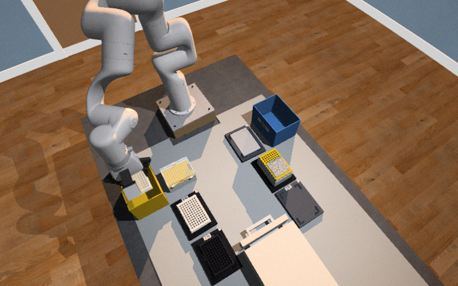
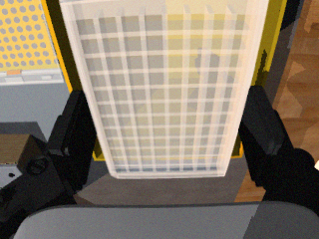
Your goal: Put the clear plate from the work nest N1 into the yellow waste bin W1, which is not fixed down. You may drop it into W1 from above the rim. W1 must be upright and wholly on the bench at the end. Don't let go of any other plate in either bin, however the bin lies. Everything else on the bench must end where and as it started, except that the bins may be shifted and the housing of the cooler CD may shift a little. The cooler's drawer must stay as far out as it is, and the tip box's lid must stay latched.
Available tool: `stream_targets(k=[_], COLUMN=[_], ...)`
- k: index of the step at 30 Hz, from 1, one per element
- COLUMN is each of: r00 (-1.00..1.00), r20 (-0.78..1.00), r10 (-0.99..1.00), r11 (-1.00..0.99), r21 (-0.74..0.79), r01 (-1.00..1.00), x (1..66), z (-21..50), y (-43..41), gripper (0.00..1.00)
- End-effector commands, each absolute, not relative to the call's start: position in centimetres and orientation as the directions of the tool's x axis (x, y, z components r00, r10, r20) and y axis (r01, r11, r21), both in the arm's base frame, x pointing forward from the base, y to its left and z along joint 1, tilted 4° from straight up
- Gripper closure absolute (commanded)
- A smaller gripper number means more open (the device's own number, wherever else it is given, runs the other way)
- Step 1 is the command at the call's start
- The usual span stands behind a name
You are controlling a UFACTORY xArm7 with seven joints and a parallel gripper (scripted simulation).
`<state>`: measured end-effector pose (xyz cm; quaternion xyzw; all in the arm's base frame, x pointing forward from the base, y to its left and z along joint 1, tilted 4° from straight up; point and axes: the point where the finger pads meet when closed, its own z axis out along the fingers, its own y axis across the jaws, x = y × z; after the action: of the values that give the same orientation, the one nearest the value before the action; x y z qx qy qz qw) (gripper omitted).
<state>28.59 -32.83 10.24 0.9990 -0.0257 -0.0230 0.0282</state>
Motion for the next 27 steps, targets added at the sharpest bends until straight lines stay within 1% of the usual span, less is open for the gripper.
stream_targets(k=[1,2,3,27], r00=[0.998,0.998,0.998,0.998], r20=[-0.041,-0.041,-0.041,-0.041], r10=[-0.053,-0.053,-0.053,-0.053], r11=[-0.997,-0.997,-0.997,-0.997], r21=[0.06,0.06,0.06,0.06], r01=[-0.05,-0.05,-0.05,-0.05], x=[28.7,28.7,28.7,28.7], z=[10.38,10.38,10.38,10.38], y=[-32.91,-32.92,-32.92,-32.92], gripper=[1.0,1.0,0.0,0.0])
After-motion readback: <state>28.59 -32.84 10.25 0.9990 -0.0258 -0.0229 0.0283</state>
